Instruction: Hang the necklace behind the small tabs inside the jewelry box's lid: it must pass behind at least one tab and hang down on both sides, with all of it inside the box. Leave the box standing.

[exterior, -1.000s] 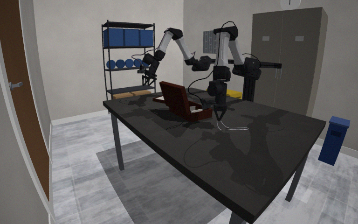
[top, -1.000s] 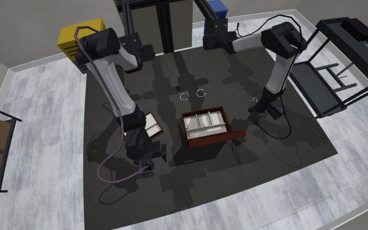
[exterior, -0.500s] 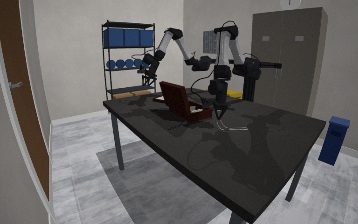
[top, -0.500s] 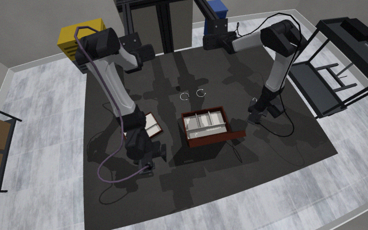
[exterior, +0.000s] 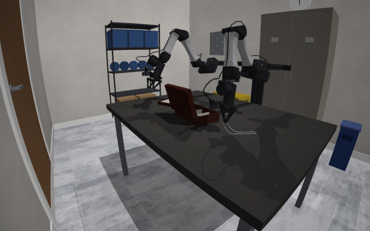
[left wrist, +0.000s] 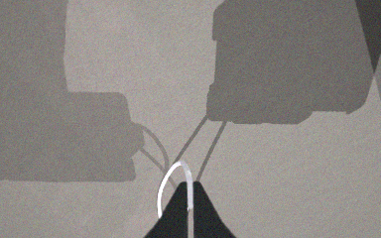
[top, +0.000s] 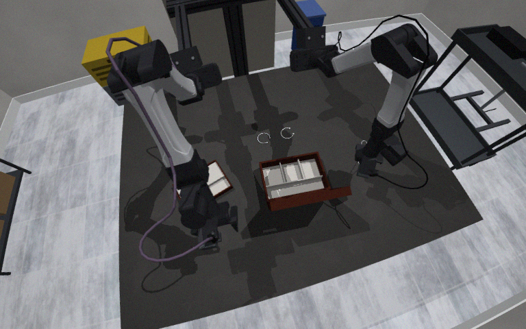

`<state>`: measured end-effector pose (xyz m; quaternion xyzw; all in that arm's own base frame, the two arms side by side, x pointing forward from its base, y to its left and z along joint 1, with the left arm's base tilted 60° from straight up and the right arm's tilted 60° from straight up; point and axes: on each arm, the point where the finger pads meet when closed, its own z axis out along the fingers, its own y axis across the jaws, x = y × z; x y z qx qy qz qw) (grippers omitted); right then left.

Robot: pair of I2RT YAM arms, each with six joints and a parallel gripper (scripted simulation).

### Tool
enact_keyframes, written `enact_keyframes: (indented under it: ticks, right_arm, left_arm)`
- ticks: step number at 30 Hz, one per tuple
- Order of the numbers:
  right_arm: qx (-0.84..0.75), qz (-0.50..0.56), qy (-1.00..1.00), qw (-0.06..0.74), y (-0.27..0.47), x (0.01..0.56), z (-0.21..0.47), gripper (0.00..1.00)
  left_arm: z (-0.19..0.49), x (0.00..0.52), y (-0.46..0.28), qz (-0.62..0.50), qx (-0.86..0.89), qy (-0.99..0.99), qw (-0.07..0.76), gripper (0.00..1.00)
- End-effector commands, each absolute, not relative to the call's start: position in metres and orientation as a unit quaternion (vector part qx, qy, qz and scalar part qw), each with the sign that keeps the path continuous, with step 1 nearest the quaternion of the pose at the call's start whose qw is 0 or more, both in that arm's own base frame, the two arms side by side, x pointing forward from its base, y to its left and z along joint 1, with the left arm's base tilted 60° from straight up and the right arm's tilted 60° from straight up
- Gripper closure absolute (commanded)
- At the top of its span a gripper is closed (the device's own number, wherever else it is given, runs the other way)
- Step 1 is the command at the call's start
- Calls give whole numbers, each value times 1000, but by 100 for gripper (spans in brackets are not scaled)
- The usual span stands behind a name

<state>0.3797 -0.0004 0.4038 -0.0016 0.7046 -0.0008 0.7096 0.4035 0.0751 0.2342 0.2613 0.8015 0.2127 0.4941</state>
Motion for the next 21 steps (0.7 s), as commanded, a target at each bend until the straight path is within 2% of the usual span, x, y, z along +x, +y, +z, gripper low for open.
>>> enact_keyframes:
  ticks: [1,21]
  right_arm:
    - [1,1,677,736,1,360,437,0]
    - [1,1,677,736,1,360,437,0]
  left_arm:
    - [265,397,76,211,221,781,544,97]
    - [268,392,70,137,129,776,602,97]
